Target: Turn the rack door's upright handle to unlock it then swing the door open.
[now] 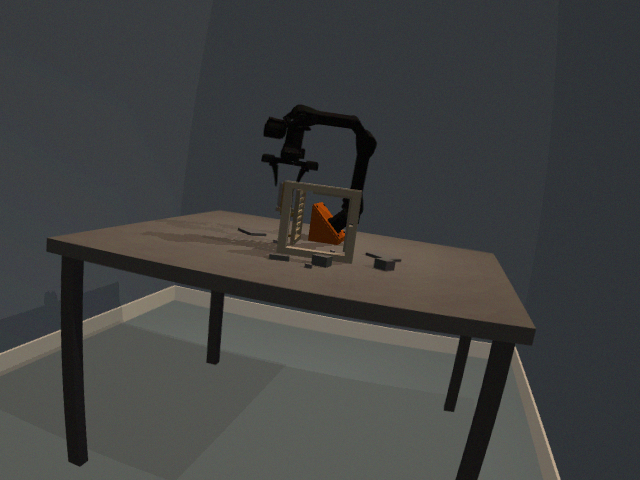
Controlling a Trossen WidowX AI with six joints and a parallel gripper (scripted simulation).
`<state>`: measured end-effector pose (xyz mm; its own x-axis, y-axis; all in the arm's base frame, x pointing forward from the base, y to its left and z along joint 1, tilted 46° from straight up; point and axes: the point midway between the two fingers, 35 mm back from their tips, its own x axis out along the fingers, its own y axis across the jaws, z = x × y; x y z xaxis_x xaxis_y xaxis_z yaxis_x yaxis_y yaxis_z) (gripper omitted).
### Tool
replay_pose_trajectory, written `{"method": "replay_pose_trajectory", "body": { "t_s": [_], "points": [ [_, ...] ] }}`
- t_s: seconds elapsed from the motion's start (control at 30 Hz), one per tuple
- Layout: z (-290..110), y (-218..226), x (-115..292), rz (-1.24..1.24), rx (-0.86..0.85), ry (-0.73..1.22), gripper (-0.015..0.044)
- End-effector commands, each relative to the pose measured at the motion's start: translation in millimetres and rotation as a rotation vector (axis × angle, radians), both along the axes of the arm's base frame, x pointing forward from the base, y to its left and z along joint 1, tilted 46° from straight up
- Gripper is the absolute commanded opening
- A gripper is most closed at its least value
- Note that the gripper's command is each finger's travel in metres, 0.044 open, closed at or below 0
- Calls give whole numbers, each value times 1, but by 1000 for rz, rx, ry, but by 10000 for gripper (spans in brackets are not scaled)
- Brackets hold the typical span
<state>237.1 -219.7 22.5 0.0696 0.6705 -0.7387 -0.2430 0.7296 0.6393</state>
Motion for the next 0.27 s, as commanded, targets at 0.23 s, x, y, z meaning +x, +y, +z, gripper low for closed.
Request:
{"method": "replay_pose_trajectory", "body": {
  "t_s": [0.23],
  "points": [
    [17,-16,-2,-34,-37,-4,300]
  ]
}}
